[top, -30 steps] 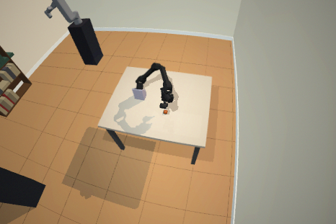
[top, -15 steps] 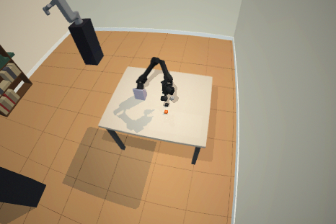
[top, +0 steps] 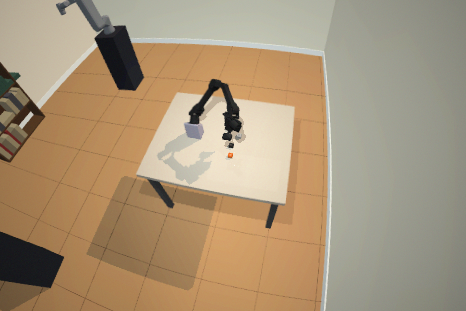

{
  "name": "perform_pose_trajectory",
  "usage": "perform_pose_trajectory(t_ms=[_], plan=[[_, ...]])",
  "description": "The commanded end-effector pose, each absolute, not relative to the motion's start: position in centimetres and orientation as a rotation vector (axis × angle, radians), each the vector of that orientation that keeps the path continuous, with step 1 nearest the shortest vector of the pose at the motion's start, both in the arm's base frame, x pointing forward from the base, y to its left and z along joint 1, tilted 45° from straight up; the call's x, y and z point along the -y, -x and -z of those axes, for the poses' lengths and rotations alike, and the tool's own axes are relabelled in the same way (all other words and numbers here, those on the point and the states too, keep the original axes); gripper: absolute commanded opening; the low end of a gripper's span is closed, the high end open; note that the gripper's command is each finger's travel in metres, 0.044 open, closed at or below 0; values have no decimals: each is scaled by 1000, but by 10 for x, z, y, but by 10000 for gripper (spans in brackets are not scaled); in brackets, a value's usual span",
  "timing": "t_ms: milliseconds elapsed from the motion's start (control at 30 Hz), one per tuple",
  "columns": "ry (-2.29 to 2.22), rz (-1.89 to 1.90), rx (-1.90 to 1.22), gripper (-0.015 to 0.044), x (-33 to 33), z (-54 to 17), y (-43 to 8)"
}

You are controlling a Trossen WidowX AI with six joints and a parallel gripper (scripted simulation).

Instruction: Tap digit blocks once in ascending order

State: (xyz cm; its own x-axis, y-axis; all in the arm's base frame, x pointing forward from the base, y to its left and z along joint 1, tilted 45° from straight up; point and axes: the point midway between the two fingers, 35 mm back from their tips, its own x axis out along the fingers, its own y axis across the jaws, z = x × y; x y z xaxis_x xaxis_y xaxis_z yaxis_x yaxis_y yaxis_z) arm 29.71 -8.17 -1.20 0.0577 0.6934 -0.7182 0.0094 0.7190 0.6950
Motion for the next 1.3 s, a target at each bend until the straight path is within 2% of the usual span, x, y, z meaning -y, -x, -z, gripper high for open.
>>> perform_pose_trajectory(t_ms=[0, 400, 1100, 1267], plan=[[-620, -570, -1433, 400, 69, -4, -296], [-630, -578, -1434, 400, -35, -97, -243], [-630, -579, -1434, 400, -37, -98, -242], [-629, -578, -1432, 400, -21, -91, -278]])
